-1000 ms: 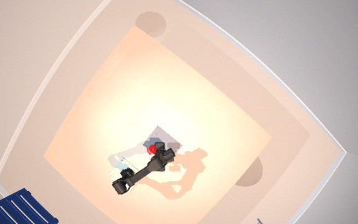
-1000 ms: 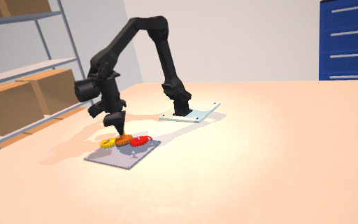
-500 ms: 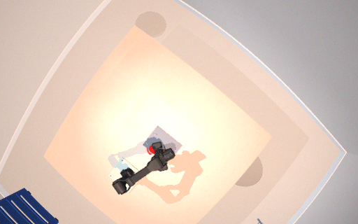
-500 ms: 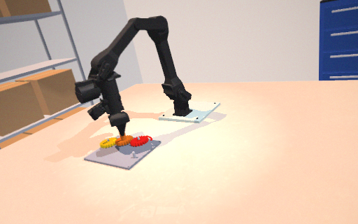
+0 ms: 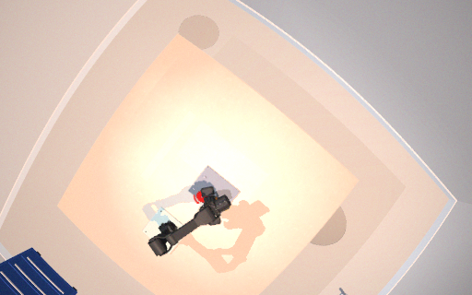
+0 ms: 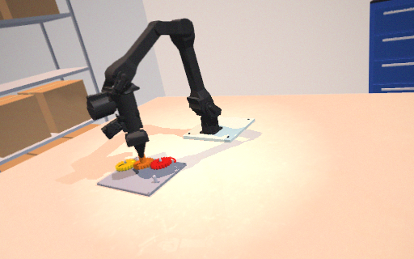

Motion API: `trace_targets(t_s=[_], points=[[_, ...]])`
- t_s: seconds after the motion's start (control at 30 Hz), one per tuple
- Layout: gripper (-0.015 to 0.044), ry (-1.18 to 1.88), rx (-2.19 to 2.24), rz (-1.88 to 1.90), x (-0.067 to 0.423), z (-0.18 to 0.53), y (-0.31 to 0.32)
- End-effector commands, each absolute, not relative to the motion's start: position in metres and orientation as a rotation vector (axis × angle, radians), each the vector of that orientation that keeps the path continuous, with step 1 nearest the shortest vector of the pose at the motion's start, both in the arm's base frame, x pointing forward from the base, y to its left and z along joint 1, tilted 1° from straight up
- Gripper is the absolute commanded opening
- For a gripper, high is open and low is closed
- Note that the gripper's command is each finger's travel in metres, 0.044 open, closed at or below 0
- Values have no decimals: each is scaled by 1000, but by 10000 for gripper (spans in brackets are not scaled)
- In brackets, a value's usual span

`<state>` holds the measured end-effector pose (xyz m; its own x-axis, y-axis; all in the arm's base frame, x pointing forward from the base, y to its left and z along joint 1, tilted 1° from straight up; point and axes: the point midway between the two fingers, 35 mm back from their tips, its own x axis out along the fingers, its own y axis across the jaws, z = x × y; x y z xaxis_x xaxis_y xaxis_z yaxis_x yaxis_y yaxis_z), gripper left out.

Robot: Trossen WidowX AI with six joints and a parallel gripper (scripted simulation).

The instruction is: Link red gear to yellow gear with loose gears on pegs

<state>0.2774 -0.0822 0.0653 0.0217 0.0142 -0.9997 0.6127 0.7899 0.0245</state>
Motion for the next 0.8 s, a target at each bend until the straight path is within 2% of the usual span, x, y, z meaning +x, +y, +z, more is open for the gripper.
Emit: trace_targets(t_s=[0.0,0.4,0.6,0.77], points=[[140,1480,581,-548,277,68,-82],[140,1477,593,-559,276,113,-82],[298,1474,586,-553,271,154,-82],[429,1474,586,-553,271,156,-82]])
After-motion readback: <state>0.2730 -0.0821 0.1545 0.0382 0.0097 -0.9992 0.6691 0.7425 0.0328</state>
